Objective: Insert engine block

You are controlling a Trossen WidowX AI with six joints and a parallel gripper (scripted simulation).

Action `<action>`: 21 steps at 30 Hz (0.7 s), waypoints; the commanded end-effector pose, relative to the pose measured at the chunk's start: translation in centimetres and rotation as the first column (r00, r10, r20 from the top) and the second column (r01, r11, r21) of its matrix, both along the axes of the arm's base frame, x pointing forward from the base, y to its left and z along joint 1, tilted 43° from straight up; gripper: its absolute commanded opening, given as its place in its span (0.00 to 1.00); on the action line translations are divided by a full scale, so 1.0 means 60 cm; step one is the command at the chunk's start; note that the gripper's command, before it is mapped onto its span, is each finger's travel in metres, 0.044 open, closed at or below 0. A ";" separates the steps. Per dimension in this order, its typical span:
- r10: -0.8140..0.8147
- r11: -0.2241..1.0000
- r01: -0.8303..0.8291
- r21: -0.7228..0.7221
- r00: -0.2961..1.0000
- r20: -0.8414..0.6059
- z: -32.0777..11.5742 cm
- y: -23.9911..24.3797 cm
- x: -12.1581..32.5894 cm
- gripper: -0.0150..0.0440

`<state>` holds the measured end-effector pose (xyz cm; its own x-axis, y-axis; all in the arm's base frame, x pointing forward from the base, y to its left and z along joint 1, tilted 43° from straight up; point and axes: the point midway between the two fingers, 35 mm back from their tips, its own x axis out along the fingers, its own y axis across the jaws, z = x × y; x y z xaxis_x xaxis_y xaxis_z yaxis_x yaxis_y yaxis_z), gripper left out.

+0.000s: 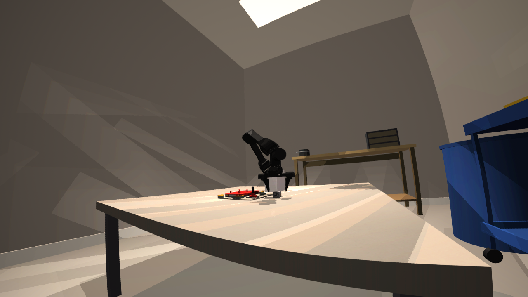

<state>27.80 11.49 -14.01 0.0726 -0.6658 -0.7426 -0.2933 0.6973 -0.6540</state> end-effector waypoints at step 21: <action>0.000 1.000 0.000 -0.010 1.000 -0.008 -0.009 -0.014 -0.003 0.43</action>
